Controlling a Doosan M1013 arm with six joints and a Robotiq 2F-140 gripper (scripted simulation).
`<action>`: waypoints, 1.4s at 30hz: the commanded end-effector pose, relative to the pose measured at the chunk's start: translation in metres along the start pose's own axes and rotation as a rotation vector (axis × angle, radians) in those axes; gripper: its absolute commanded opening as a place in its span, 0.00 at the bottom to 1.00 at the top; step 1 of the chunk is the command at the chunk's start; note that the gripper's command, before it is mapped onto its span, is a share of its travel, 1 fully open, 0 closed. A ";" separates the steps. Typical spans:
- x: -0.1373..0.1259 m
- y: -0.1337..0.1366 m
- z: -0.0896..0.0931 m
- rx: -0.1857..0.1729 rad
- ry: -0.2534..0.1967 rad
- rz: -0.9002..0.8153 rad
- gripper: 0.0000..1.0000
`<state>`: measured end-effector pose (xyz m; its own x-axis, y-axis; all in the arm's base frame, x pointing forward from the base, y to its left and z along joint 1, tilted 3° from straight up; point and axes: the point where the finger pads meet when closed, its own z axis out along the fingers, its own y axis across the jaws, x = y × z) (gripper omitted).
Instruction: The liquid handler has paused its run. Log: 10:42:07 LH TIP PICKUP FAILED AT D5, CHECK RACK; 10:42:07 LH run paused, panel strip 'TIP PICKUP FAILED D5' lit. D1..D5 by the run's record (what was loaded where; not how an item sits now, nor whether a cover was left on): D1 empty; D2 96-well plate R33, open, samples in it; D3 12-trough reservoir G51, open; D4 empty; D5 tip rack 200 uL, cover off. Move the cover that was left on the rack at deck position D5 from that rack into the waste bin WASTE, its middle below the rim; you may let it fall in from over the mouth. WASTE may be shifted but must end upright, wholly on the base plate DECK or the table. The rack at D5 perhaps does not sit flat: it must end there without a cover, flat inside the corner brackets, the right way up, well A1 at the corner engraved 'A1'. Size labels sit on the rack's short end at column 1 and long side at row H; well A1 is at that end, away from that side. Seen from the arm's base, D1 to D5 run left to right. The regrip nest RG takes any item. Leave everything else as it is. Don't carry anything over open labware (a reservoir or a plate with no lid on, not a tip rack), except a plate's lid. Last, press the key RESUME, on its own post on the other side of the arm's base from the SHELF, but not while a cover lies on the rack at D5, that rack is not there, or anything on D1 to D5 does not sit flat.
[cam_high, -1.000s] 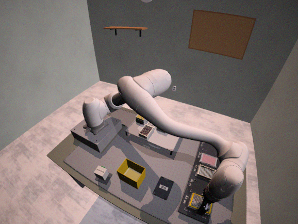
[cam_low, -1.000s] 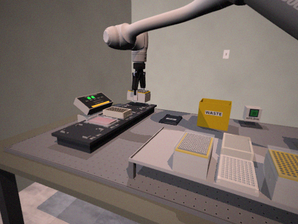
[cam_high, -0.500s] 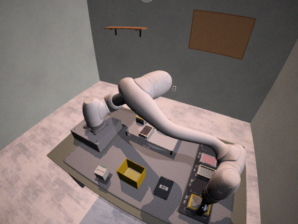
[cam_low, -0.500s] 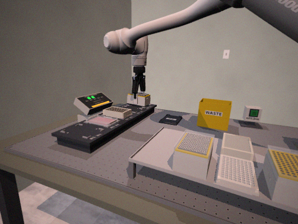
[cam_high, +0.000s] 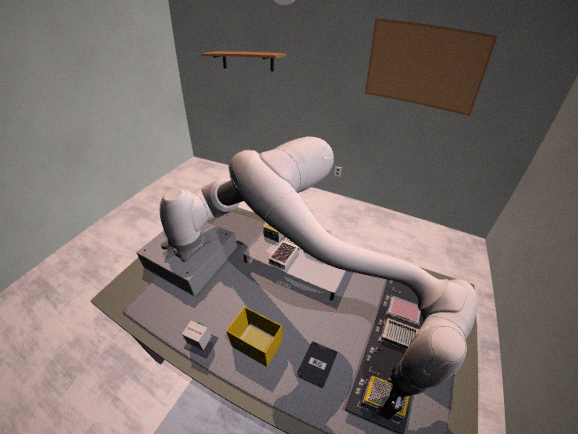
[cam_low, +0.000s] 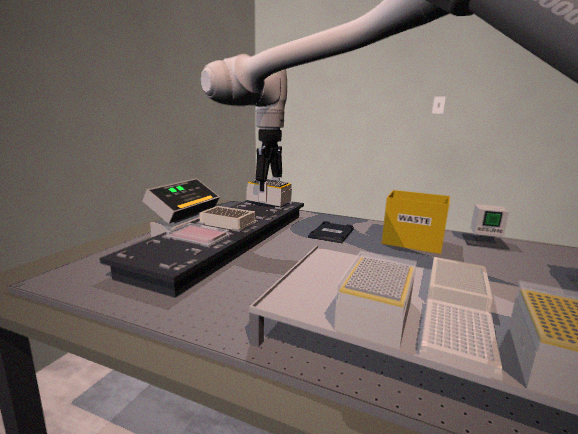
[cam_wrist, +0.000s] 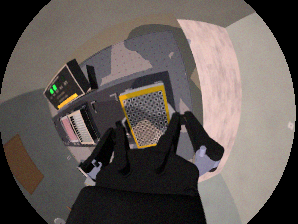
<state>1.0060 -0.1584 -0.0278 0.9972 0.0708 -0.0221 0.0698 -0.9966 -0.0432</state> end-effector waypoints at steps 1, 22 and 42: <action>0.000 0.000 0.000 0.000 0.000 0.000 0.00; 0.000 0.000 0.000 0.000 0.000 0.000 0.00; 0.000 0.000 0.006 0.000 0.000 0.000 0.00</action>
<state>1.0058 -0.1581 -0.0338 0.9972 0.0708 -0.0221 0.0698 -0.9966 -0.0432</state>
